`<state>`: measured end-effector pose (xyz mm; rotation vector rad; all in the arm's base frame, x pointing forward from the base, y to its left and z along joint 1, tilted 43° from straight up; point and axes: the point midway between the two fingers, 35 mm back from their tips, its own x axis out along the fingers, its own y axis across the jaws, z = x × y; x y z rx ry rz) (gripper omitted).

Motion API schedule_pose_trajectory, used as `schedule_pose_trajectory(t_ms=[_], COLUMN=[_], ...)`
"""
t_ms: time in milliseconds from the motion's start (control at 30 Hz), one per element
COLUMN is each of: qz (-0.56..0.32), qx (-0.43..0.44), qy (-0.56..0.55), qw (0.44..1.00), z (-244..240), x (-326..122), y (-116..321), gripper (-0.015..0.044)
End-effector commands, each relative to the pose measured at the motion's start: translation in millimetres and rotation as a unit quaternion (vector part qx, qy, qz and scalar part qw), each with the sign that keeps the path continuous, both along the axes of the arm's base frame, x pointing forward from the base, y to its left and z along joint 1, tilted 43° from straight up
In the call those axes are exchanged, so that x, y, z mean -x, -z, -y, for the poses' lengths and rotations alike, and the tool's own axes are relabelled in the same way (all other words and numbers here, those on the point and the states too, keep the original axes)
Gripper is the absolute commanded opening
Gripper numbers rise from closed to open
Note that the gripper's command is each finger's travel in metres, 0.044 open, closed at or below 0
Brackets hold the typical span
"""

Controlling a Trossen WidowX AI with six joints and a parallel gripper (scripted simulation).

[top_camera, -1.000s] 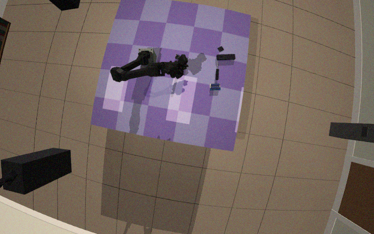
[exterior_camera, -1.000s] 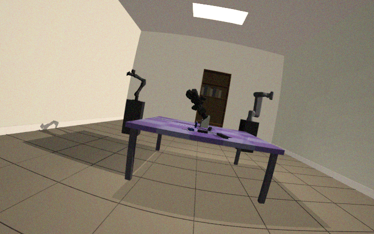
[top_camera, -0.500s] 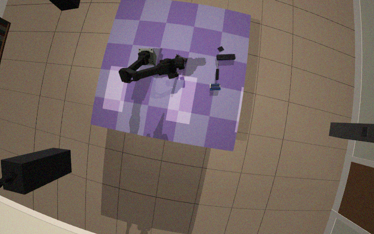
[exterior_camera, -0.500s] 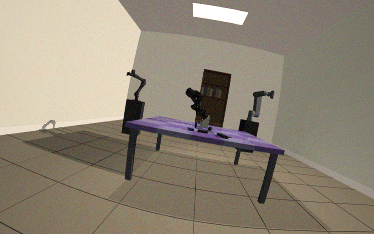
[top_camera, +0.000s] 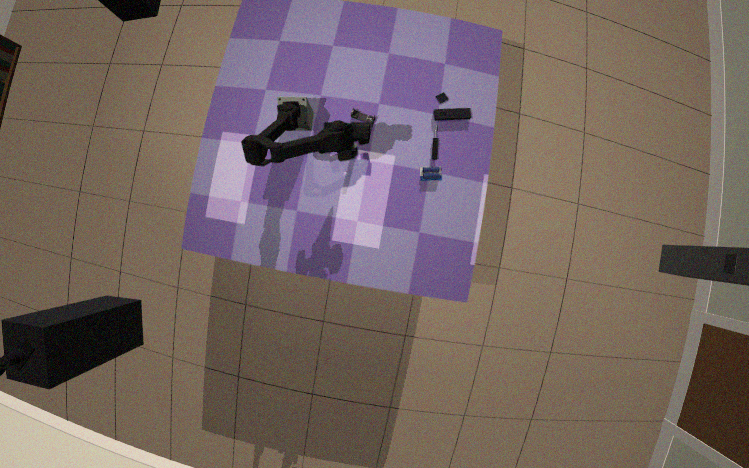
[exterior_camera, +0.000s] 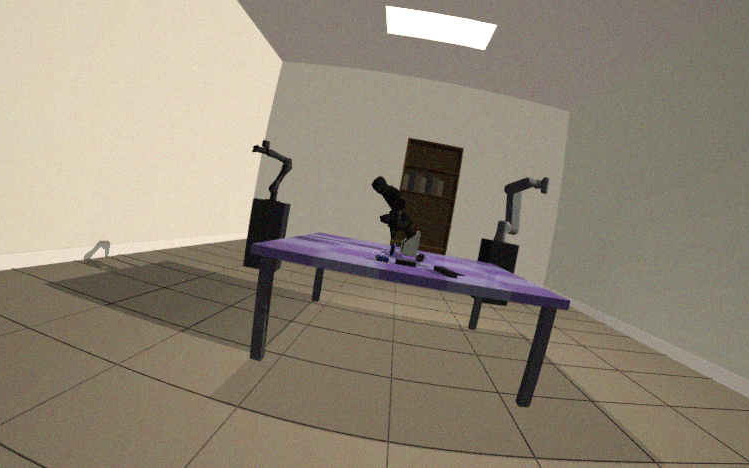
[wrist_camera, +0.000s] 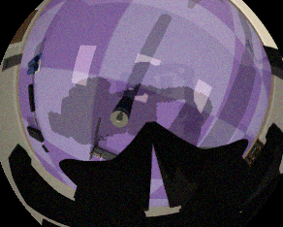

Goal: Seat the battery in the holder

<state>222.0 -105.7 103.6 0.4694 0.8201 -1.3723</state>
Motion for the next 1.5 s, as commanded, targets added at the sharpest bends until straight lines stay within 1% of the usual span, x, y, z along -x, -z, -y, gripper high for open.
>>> schedule_pose_trajectory(t_ms=[0,67,267,1467], qz=[-0.007,-0.007,-0.007,-0.005], qx=[0.004,0.006,0.006,0.006], qy=[0.002,0.002,0.002,0.002], qw=[1.0,1.0,1.0,1.0], z=[23.1,30.4,31.2,21.9], x=[5.2,7.0,6.2,-50.3], y=[24.9,31.9,32.8,42.0], gripper=[0.0,0.0,0.0,0.0])
